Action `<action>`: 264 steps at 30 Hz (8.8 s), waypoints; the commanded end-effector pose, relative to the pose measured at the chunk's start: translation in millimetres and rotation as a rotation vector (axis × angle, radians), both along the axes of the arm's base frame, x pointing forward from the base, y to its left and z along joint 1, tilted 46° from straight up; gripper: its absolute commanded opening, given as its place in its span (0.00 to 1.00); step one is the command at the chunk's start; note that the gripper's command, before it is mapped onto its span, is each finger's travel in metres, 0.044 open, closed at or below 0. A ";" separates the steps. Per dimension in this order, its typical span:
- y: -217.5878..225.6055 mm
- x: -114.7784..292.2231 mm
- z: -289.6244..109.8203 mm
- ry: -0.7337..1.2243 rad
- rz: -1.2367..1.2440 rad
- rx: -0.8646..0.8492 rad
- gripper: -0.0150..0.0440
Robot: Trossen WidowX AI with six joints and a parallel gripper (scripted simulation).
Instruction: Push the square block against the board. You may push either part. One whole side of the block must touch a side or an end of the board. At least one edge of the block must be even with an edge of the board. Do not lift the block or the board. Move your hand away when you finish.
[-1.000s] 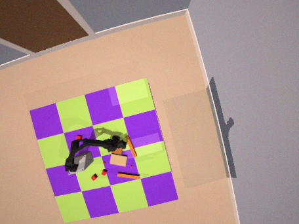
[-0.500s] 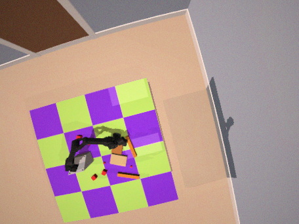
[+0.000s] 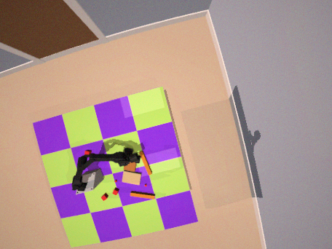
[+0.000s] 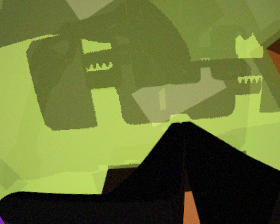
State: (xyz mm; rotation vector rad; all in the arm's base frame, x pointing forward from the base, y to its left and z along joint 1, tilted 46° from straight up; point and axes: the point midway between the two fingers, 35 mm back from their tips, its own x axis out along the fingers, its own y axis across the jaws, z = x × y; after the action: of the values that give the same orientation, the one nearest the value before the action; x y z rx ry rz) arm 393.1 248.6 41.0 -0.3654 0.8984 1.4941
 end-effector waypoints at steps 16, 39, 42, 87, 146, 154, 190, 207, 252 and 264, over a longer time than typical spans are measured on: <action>-147.6 -11.7 -110.9 -0.026 -0.002 -0.035 0.25; -186.6 -85.8 -220.4 -0.021 0.009 -0.002 0.25; -186.1 -85.5 -219.9 -0.021 0.009 -0.002 0.25; -173.3 -76.3 -208.4 -0.021 0.008 -0.004 0.25; -151.8 -68.0 -107.1 0.604 -0.654 -0.155 0.25; -127.6 -74.3 -83.0 0.798 -0.846 -0.192 0.25; -39.0 -109.3 -71.1 1.239 -1.248 -0.273 0.25; -44.6 -87.7 -81.2 1.237 -1.248 -0.273 0.25; -69.2 -117.0 -25.1 1.238 -1.249 -0.274 0.25; -96.6 -113.9 -48.4 1.132 -1.153 -0.256 0.25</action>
State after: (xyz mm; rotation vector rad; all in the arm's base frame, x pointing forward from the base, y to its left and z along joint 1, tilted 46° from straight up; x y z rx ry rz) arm 278.2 169.5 7.5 0.8793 1.7779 0.3217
